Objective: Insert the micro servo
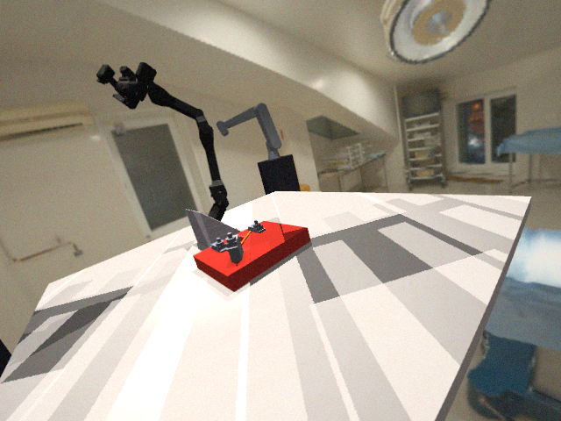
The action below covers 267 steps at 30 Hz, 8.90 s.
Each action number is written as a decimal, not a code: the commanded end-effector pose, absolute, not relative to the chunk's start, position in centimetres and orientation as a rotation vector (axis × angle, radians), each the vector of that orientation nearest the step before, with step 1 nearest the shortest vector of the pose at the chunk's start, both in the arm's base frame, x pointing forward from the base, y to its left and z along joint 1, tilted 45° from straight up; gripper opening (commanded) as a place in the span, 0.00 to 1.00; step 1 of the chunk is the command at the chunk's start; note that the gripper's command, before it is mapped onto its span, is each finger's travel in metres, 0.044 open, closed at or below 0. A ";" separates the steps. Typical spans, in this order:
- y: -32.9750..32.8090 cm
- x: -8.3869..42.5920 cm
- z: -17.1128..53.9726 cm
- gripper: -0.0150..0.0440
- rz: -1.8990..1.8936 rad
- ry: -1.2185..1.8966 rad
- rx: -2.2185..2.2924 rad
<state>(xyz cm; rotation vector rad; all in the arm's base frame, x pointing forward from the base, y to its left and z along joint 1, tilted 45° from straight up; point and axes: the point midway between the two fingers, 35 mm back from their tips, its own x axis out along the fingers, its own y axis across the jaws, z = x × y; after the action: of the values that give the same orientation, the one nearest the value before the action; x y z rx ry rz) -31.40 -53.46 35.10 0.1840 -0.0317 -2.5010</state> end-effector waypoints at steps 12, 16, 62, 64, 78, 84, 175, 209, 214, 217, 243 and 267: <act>-57.4 -23.8 30.2 1.00 -2.283 0.162 0.309; -58.6 -19.8 27.7 1.00 -2.173 0.248 0.369; -42.1 23.5 4.8 1.00 -0.765 1.104 0.790; -40.2 24.8 4.2 1.00 -0.699 1.139 0.807; -25.9 31.0 1.3 1.00 -0.248 1.389 0.929; -19.2 32.1 1.0 1.00 -0.062 1.504 0.988; -9.9 30.3 0.5 0.25 0.143 1.649 1.069; -5.1 29.8 5.0 0.25 0.416 1.555 0.807; -5.1 29.8 5.0 0.25 0.540 1.498 0.676; -5.1 29.8 5.0 0.25 0.595 1.469 0.615; -5.4 22.9 4.6 0.25 0.598 1.471 0.612; -4.7 18.9 3.6 0.25 0.632 1.454 0.574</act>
<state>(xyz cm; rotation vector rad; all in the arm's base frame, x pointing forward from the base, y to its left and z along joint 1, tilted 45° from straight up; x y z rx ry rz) 18.89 -4.97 3.83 0.5786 1.4584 0.6357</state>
